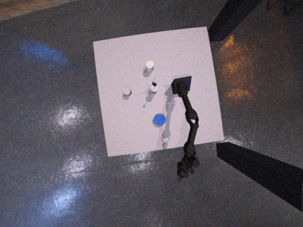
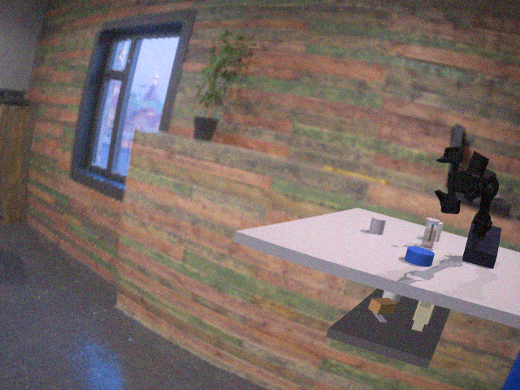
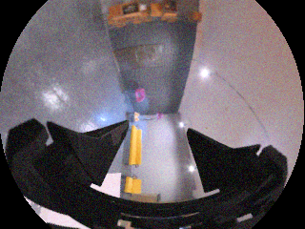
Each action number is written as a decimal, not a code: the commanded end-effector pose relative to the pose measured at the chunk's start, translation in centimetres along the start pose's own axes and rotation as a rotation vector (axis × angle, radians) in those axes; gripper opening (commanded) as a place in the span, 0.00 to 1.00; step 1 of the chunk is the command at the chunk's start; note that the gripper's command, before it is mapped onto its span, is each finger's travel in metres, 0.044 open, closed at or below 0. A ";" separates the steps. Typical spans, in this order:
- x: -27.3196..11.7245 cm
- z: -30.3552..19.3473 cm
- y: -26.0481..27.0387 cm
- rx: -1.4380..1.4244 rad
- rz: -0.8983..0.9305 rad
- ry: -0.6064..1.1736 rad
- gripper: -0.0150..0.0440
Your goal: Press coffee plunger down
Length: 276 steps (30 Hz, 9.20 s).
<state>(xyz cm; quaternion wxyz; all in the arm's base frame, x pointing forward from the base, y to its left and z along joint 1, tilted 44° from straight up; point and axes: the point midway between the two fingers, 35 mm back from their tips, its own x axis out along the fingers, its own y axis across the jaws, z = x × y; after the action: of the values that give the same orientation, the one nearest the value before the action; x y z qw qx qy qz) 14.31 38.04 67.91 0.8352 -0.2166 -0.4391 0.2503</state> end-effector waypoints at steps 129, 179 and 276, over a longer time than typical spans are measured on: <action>-59.2 -44.4 -4.2 1.422 -0.460 1.145 0.45; -60.4 -48.1 1.9 1.419 -0.456 1.169 0.45; -59.6 -51.3 2.3 1.394 -0.516 1.123 1.00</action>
<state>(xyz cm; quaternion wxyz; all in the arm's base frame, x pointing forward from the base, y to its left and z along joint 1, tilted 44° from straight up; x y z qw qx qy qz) 27.29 -2.75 2.06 0.8928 0.3452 0.2542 0.1385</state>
